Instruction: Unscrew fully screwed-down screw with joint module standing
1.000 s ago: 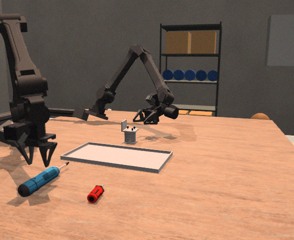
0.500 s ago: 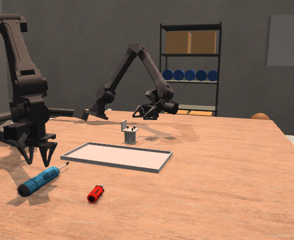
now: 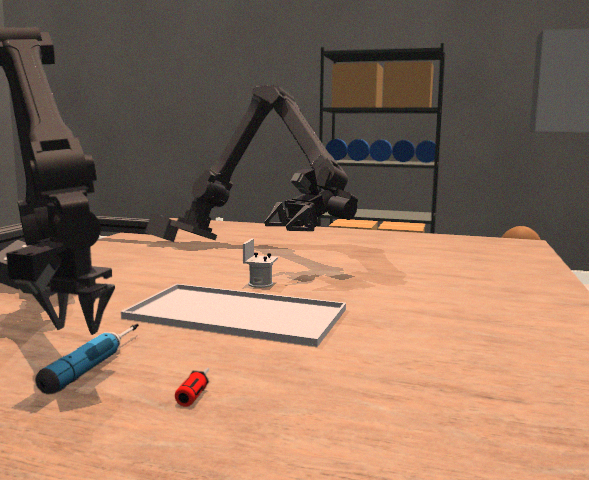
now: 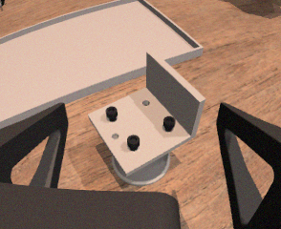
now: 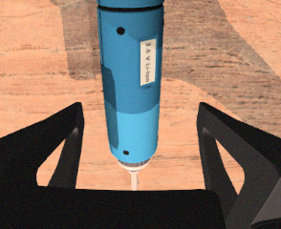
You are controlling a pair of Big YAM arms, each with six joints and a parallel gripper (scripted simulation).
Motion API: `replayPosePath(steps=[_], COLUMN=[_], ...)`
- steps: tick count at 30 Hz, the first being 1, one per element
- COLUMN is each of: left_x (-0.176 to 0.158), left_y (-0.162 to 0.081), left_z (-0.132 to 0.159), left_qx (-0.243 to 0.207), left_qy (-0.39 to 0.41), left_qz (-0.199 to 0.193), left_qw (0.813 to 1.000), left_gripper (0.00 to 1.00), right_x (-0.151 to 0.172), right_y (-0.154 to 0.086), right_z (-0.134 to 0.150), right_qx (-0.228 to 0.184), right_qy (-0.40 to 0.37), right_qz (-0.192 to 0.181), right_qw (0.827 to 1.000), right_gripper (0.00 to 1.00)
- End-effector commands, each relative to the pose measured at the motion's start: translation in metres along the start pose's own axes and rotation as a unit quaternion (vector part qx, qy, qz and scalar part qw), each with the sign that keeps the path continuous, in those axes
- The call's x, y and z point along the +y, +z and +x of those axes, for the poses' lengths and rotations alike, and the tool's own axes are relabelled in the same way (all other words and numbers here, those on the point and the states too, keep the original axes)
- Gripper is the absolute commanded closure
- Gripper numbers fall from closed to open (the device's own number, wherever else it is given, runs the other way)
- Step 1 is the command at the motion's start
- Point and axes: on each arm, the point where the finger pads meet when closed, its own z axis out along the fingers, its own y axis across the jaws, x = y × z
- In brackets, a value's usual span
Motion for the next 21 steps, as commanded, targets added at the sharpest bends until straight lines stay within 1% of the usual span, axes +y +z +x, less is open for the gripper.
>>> replayPosePath(steps=[1, 2, 4, 5, 6, 7, 9, 10, 11, 14, 17, 19, 20, 21], left_x=[0.017, 0.016, 0.007, 0.010, 0.002, 0.010, 0.010, 0.006, 0.008, 0.017, 0.016, 0.016, 0.017, 0.010], left_y=[-0.009, -0.006, -0.006, -0.008, -0.001, -0.008, -0.008, -0.007, -0.009, -0.016, -0.017, -0.014, -0.018, -0.019], left_z=[-0.023, -0.017, -0.020, -0.018, -0.010, -0.018, -0.018, -0.029, -0.036, -0.049, -0.057, -0.048, -0.051, -0.055], left_qx=[0.000, -0.001, -0.001, 0.000, -0.001, 0.000, 0.000, -0.001, -0.001, -0.001, -0.001, -0.001, -0.001, -0.001], left_qy=[0.013, 0.004, -0.003, 0.007, -0.014, 0.007, 0.007, 0.003, 0.010, 0.019, 0.019, 0.005, 0.006, 0.005], left_qz=[-0.009, -0.006, -0.002, -0.007, 0.005, -0.007, -0.007, -0.002, -0.004, -0.011, -0.011, -0.006, -0.010, -0.008], left_qw=[1.000, 1.000, 1.000, 1.000, 1.000, 1.000, 1.000, 1.000, 1.000, 1.000, 1.000, 1.000, 1.000, 1.000], left_gripper=[0.14, 0.14, 0.14, 0.14, 0.14, 0.14, 0.14, 0.14, 0.14, 0.14, 0.14, 0.14, 0.14, 0.14], right_x=[0.023, 0.023, 0.023, 0.023, 0.023, 0.023, 0.023, 0.023, 0.023, 0.023, 0.023, 0.023, 0.023, 0.023], right_y=[-0.032, -0.032, -0.032, -0.032, -0.032, -0.032, -0.032, -0.032, -0.032, -0.032, -0.032, -0.032, -0.032, -0.032], right_z=[-0.019, -0.019, -0.019, -0.019, -0.019, -0.019, -0.019, -0.019, -0.019, -0.019, -0.019, -0.019, -0.019, -0.019], right_qx=[-0.028, -0.028, -0.028, -0.028, -0.028, -0.028, -0.028, -0.028, -0.028, -0.028, -0.028, -0.028, -0.028, -0.028], right_qy=[0.003, 0.003, 0.003, 0.003, 0.003, 0.003, 0.003, 0.003, 0.003, 0.003, 0.003, 0.003, 0.003, 0.003], right_qz=[-0.029, -0.029, -0.029, -0.029, -0.029, -0.029, -0.029, -0.029, -0.029, -0.029, -0.029, -0.029, -0.029, -0.029], right_qw=[0.999, 0.999, 0.999, 0.999, 0.999, 0.999, 0.999, 0.999, 0.999, 0.999, 0.999, 0.999, 0.999, 0.999], right_gripper=[0.35, 0.35, 0.35, 0.35, 0.35, 0.35, 0.35, 0.35, 0.35, 0.35, 0.35, 0.35, 0.35, 0.35])
